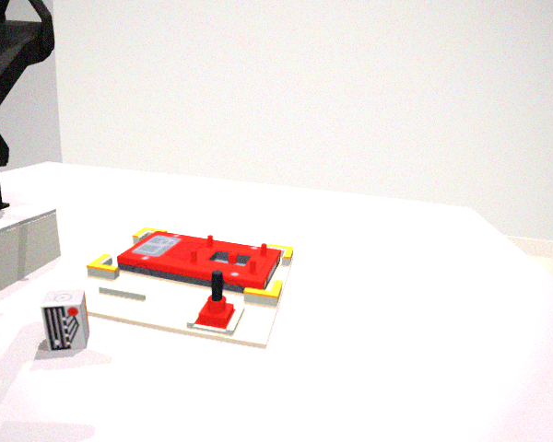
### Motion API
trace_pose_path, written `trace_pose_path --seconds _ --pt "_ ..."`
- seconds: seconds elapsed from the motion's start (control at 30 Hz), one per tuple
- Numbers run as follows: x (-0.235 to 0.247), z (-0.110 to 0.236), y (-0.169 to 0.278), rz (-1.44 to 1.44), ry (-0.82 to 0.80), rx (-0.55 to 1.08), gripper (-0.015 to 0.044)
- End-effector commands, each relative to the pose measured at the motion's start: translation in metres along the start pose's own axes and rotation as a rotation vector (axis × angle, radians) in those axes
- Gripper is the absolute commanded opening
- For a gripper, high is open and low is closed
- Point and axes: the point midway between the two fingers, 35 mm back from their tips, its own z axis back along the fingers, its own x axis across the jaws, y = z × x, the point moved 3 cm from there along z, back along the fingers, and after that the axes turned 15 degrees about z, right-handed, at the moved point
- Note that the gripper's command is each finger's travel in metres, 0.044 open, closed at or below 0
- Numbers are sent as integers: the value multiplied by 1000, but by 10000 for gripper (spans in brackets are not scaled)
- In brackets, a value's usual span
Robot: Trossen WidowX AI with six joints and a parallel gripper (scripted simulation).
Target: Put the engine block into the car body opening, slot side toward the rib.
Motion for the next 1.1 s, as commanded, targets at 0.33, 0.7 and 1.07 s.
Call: trace_pose_path --seconds 0.33,0.7,1.07 --pt "-37 1 -5 -103 -19 -89 440" --pt "-85 -3 -10 -298 -15 -218 440" --pt "-138 -11 1 -528 47 -310 440"
